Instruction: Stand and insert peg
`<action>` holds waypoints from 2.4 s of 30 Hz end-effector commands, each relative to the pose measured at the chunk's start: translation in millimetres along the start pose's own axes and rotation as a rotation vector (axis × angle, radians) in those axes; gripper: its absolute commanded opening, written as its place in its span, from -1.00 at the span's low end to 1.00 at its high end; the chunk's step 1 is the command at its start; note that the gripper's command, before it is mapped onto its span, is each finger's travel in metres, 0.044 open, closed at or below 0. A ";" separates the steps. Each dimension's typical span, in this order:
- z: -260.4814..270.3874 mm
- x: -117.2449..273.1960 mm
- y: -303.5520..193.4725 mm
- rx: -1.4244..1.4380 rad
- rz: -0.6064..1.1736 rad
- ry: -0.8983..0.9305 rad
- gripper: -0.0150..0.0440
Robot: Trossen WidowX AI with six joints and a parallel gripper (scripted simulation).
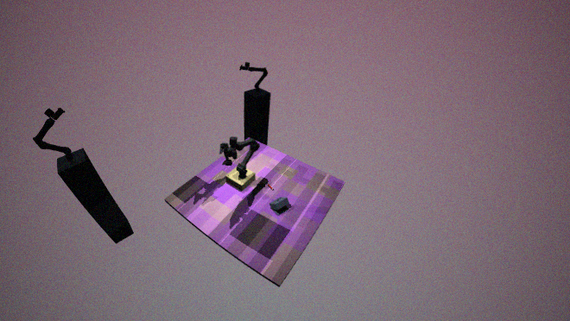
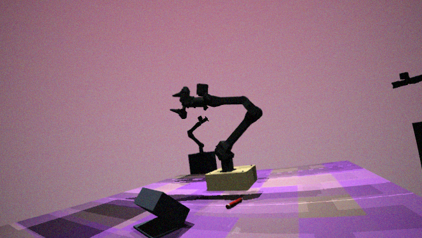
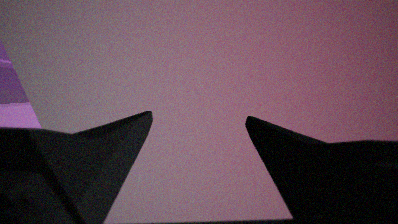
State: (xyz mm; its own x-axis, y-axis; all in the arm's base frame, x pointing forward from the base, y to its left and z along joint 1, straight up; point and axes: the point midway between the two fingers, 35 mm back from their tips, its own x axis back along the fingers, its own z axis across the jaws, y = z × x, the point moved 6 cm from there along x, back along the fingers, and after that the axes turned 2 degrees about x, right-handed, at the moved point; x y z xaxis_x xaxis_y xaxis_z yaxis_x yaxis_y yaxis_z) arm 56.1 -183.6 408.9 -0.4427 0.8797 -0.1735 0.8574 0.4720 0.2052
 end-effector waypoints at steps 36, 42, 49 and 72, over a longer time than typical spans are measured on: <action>162.6 -36.3 155.3 -0.764 -0.159 0.985 1.00; 193.4 -16.1 189.5 -0.800 -0.094 1.176 1.00; 228.8 20.7 227.4 -0.787 0.015 1.389 1.00; 323.3 228.7 280.0 -0.354 0.555 1.689 1.00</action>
State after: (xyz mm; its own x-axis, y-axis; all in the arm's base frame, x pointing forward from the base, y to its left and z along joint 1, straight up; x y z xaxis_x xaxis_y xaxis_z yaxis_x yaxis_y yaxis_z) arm 292.0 109.9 128.0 -0.1813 -0.1165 0.9765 0.9824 -0.0662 0.1745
